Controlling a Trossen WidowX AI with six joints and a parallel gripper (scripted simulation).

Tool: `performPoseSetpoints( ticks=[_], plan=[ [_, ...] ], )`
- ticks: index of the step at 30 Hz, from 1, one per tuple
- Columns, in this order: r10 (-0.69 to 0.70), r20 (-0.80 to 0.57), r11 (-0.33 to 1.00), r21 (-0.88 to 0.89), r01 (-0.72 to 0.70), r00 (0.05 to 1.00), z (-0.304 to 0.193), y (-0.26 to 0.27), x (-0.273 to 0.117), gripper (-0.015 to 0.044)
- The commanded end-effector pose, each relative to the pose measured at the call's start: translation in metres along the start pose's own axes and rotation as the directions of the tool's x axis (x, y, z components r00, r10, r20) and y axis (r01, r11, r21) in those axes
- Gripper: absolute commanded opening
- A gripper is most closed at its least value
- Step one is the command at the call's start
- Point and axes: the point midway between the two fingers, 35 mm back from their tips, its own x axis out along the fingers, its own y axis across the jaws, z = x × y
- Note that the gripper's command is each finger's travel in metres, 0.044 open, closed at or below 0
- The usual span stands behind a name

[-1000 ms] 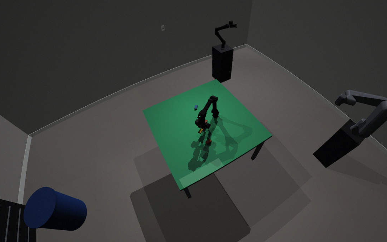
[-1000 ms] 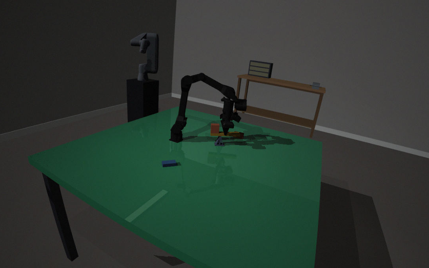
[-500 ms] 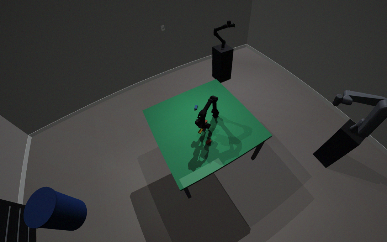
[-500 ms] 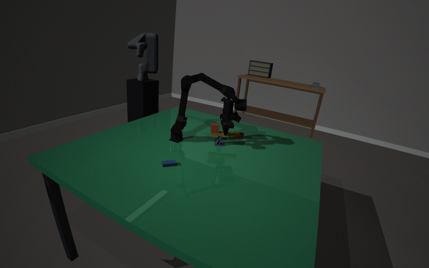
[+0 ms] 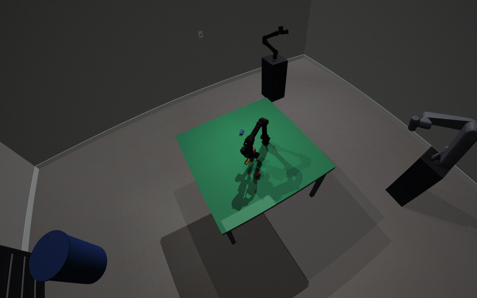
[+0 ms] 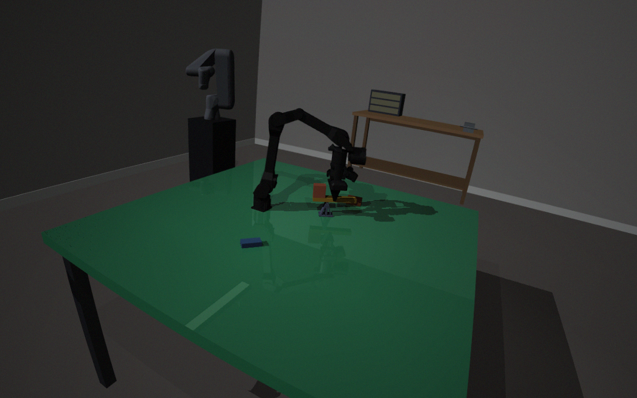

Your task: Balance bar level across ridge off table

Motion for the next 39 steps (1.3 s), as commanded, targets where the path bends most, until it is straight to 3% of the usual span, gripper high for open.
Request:
performPoseSetpoints(
  ticks=[1,39],
  plan=[
    [0.001,-0.001,1.0,-0.001,-0.001,1.0,0.0002,0.0003,0.0026,0.0],
    [0.0,0.002,1.0,0.0,0.0,1.0,0.0005,0.0,0.0001,0.0]
  ],
)
